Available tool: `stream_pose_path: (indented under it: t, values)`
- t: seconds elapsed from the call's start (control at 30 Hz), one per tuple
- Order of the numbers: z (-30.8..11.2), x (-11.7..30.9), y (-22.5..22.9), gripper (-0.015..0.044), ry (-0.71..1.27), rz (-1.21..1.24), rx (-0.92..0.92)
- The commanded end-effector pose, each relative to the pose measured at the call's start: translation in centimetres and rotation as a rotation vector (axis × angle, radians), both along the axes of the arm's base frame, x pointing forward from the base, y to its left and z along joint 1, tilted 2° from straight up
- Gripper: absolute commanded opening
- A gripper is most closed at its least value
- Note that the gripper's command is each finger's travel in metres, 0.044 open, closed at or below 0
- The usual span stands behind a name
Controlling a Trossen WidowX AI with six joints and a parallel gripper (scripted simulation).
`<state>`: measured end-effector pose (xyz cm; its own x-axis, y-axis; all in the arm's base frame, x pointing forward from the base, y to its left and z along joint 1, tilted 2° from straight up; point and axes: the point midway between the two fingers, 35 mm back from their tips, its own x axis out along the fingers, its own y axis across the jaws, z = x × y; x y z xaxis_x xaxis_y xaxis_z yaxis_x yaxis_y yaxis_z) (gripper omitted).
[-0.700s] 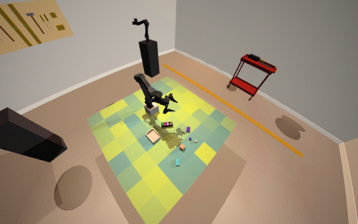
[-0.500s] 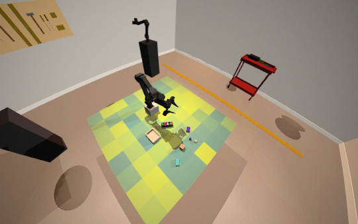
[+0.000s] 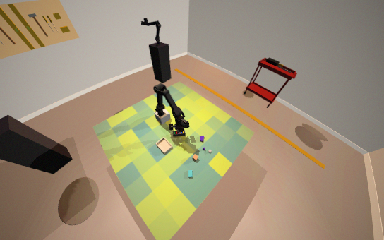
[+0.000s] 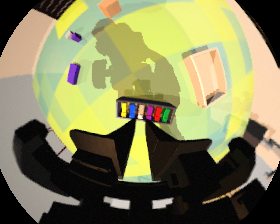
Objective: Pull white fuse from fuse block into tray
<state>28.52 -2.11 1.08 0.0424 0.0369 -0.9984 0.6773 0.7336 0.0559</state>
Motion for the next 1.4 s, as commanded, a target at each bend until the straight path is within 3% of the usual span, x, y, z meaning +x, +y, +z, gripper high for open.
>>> stream_pose_path:
  t: [0.0,1.37]
  values:
    - [-0.3,0.0,0.1,0.0065,0.044,-0.021,-0.026]
    - [-3.4,0.0,0.2,0.0065,0.044,-0.021,-0.026]
